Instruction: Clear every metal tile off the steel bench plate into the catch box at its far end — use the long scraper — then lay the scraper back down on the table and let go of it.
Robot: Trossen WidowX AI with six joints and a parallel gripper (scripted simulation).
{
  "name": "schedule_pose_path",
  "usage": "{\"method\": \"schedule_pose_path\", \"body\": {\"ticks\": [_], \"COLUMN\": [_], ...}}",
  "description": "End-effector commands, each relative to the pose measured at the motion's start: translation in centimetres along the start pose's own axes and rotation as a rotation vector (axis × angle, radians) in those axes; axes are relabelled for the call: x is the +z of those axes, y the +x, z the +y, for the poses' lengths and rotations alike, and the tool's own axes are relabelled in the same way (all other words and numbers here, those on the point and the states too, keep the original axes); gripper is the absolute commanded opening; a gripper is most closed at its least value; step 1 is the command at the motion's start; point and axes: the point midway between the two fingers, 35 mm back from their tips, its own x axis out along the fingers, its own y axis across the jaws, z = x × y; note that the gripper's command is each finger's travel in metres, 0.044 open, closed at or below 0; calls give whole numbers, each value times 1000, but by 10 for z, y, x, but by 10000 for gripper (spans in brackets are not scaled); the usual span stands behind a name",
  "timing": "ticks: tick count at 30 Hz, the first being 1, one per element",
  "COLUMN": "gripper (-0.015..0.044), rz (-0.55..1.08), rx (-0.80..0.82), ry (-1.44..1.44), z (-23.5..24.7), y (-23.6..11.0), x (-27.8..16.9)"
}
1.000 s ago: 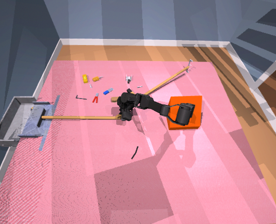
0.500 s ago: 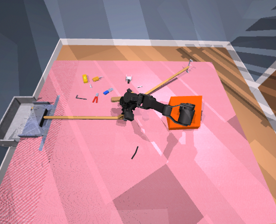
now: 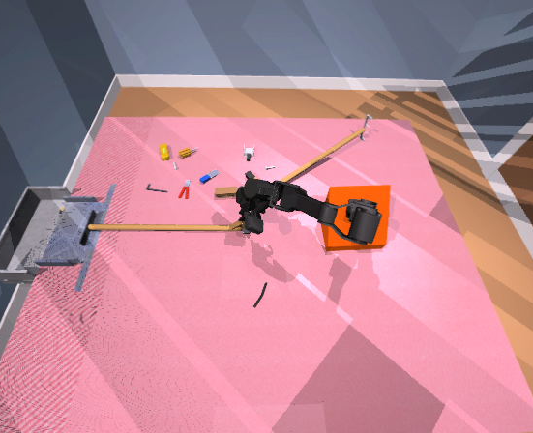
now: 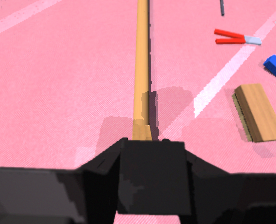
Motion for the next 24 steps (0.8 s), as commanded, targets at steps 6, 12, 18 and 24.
{"method": "schedule_pose_path", "body": {"ticks": [6,12,18,24], "gripper": [0,0,0,0], "rz": [-11,-12,-12,-12], "rx": [2,2,2,2], "ry": [-7,-7,-7,-7], "z": [0,1,1,1], "y": [-8,-12,-15,-19], "x": [-5,-10,-15,-21]}}
